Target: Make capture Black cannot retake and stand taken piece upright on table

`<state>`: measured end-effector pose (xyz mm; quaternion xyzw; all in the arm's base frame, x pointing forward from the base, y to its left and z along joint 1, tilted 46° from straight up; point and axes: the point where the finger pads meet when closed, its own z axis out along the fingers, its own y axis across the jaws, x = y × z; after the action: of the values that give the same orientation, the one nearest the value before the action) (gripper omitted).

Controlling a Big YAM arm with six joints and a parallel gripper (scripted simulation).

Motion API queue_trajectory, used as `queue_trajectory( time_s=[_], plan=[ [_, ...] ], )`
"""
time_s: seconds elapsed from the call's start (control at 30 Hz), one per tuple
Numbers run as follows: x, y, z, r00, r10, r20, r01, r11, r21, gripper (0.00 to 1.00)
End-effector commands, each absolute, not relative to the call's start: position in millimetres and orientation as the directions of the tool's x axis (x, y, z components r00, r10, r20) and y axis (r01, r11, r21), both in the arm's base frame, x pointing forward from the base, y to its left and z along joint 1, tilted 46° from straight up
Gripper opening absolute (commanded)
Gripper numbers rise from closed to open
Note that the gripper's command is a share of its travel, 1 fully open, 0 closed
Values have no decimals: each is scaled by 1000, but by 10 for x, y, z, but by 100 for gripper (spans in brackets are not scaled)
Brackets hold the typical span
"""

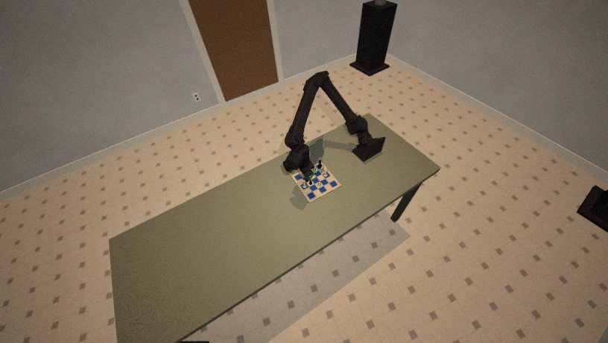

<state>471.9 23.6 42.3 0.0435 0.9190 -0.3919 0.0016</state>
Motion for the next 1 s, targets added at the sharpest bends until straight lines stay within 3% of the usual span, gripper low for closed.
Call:
queue_trajectory(
  time_s=[0.0, 0.97],
  plan=[
    [4854, 430, 618, -994, 62, -93, 109, 703, -702, 100],
    [4820, 923, 1074, -995, 59, -86, 102, 705, -702, 100]
  ],
)
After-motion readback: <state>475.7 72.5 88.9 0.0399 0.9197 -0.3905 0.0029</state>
